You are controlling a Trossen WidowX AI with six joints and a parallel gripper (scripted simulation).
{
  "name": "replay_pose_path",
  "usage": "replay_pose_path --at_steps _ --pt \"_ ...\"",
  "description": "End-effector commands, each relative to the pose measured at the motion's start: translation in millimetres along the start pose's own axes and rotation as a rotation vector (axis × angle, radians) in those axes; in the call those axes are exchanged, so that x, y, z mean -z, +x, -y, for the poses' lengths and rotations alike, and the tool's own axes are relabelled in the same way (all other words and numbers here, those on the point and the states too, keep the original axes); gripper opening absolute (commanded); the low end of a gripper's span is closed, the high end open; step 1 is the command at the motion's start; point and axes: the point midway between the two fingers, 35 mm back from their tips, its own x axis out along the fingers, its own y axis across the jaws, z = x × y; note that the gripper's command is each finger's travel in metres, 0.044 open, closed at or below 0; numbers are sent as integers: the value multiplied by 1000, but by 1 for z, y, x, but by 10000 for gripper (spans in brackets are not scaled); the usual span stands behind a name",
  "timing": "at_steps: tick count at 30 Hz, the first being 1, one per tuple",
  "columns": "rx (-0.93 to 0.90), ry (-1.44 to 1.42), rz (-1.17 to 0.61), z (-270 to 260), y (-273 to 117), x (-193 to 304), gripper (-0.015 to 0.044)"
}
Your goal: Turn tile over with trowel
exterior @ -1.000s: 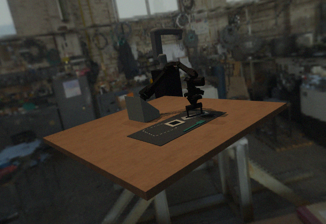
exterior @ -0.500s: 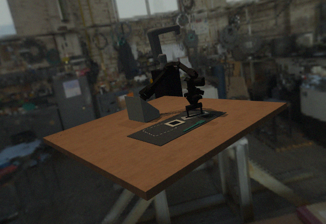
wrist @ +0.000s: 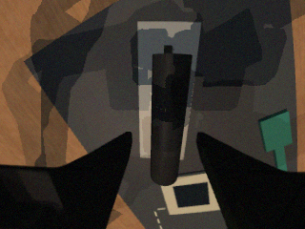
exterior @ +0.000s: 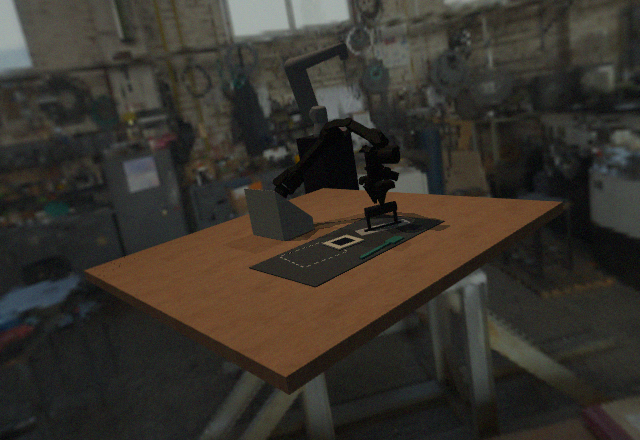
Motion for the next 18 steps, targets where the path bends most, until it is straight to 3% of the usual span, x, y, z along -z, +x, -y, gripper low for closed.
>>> replay_pose_path --at_steps 1,11,18 --pt "9 -11 11 -1 -20 -3 270" --pt "19 -1 9 1 -31 0 300" --pt "136 -19 -86 -5 -13 5 300"
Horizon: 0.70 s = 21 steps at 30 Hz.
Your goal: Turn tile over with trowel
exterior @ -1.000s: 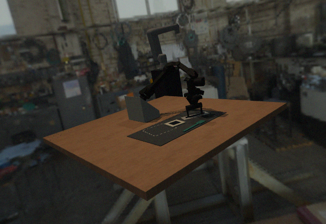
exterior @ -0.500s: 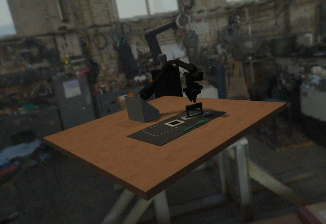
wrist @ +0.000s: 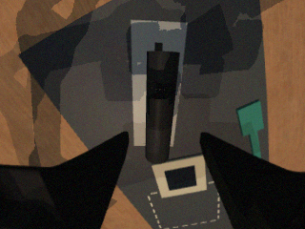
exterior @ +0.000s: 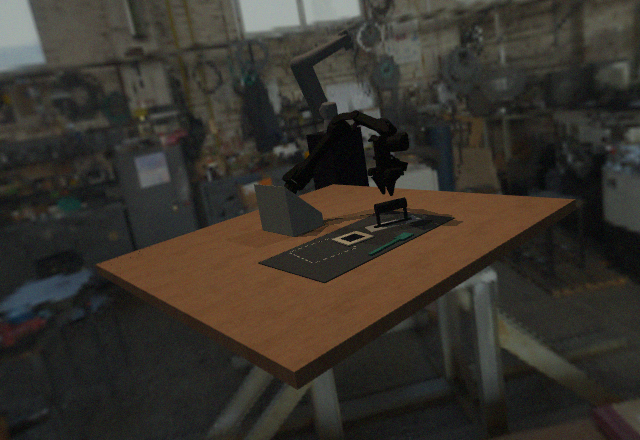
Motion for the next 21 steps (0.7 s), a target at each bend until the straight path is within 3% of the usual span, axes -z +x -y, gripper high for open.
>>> replay_pose_path --at_steps 1,11,21 --pt "75 -10 -63 -8 14 3 300" --pt "345 -13 -132 -20 34 7 300" --pt "638 27 -67 -36 39 9 300"
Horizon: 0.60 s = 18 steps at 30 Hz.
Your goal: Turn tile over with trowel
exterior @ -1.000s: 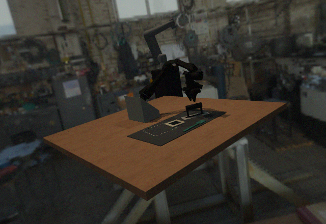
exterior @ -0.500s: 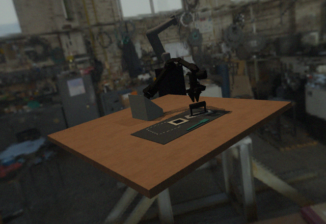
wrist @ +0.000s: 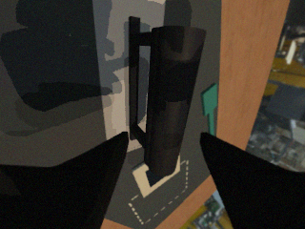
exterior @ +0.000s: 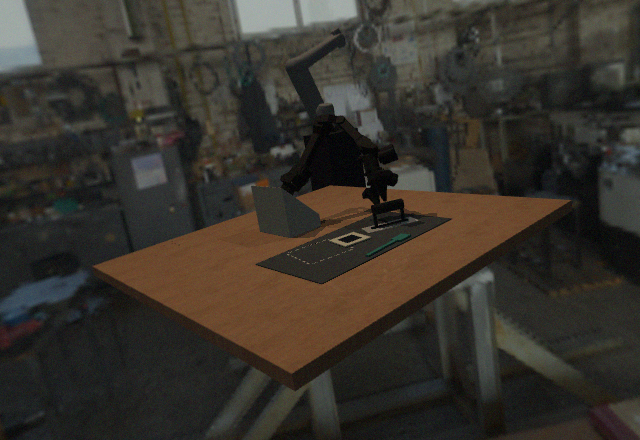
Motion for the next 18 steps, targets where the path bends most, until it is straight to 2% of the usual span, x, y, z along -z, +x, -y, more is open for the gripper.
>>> replay_pose_path --at_steps 1,6,18 --pt "128 50 34 -8 -4 4 300" --pt "246 108 93 -15 -11 6 300" --pt "250 110 95 -13 -5 5 300"
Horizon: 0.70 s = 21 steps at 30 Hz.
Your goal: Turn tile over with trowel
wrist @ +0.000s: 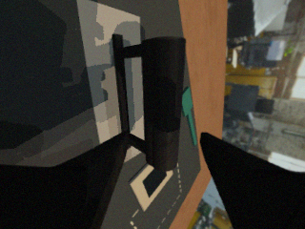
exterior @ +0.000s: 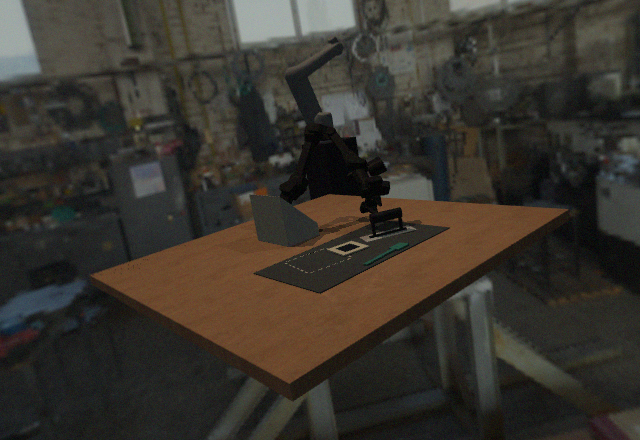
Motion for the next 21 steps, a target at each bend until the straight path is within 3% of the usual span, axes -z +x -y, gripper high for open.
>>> replay_pose_path --at_steps 1,21 --pt "4 6 -8 -1 7 3 300" --pt "4 6 -8 -1 38 3 300"
